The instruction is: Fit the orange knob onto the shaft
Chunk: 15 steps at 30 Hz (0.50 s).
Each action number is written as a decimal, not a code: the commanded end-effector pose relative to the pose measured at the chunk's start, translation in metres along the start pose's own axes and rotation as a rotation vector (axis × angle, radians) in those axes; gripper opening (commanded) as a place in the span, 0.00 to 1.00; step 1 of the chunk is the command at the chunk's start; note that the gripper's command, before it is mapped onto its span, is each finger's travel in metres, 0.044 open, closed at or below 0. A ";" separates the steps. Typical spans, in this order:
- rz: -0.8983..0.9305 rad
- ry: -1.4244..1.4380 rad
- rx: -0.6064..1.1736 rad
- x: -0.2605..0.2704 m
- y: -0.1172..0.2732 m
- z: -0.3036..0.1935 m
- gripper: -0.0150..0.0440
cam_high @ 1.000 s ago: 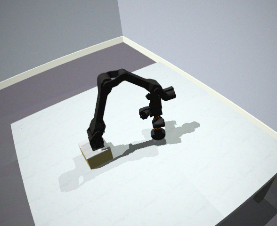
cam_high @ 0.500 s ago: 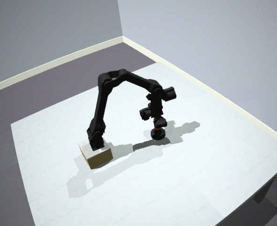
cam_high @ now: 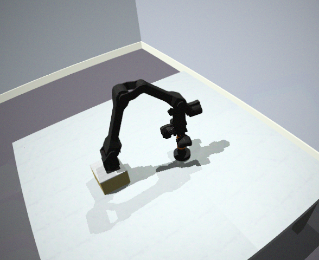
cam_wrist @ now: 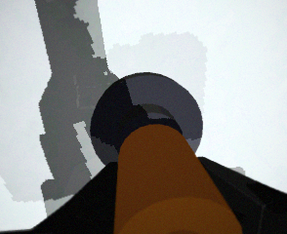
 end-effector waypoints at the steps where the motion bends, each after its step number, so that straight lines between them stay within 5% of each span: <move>1: 0.000 0.007 -0.004 0.000 0.002 0.001 0.25; 8: 0.000 -0.047 -0.004 0.000 0.005 0.000 0.25; 15: 0.001 -0.447 -0.003 -0.001 0.003 -0.002 0.25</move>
Point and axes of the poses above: the point midway between the two fingers, 35 mm back from their tips, its own y axis back along the fingers, its own x axis across the jaws, z = x × y, the point moved 6 cm from there along y, back along the fingers, and after that the axes turned 10 degrees about -y, right-handed, at the moved point
